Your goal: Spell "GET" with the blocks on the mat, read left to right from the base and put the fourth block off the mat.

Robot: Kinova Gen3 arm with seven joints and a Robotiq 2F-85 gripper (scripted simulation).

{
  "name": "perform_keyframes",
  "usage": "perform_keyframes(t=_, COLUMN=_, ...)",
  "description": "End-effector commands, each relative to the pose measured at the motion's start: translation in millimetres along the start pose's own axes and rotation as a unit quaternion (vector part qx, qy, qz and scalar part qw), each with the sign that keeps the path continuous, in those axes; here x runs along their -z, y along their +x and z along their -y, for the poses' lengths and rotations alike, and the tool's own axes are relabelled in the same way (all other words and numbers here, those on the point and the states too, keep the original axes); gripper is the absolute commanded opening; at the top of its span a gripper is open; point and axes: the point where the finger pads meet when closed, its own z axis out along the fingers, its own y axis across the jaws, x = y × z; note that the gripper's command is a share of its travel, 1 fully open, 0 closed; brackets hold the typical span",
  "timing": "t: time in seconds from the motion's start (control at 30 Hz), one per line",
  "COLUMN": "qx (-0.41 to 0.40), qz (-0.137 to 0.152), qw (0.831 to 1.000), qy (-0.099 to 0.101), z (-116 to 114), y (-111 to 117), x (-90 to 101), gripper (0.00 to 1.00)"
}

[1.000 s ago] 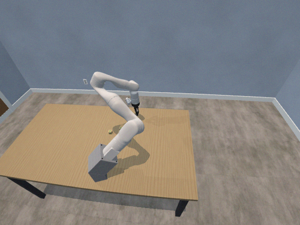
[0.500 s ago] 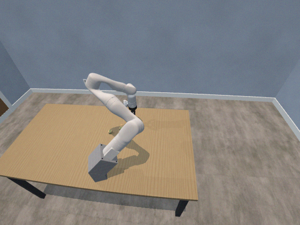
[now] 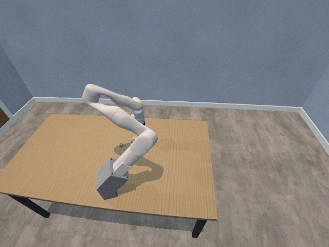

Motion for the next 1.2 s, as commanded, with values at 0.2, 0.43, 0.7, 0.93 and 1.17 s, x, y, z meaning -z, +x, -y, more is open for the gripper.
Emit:
perform_keyframes(t=0.2, qx=0.002, qz=0.000, qw=1.000, qy=-0.002, z=-0.7, y=1.9, x=1.6, gripper=0.26)
perform_keyframes(t=0.43, qx=0.002, qz=0.000, qw=1.000, qy=-0.003, z=-0.8, y=1.9, x=-7.5, gripper=0.26)
perform_keyframes(t=0.7, qx=0.002, qz=0.000, qw=1.000, qy=-0.003, z=-1.0, y=2.0, x=-29.7, gripper=0.26)
perform_keyframes(t=0.93, qx=0.002, qz=0.000, qw=1.000, qy=-0.003, z=-1.2, y=2.1, x=-63.6, gripper=0.26)
perform_keyframes(t=1.17, qx=0.002, qz=0.000, qw=1.000, qy=-0.003, z=-1.3, y=2.2, x=-83.3, gripper=0.26)
